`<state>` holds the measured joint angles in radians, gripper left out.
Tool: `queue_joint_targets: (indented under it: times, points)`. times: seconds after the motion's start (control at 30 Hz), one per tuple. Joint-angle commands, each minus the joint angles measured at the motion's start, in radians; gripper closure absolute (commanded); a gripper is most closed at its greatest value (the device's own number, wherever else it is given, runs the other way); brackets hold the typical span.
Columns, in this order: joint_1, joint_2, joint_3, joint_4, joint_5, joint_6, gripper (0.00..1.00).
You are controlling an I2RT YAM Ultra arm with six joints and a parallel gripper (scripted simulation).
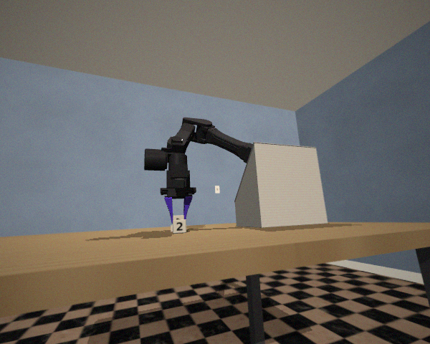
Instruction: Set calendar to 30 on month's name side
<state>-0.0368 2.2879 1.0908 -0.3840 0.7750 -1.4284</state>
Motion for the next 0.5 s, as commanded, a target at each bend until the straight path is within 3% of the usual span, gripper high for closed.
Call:
queue_joint_targets:
  times: [0.0,0.47]
  points:
    - [0.005,-0.004,0.001,0.003,0.0,-0.004,0.73]
    - [0.003,-0.002,0.0,0.009,0.0,-0.007,0.73]
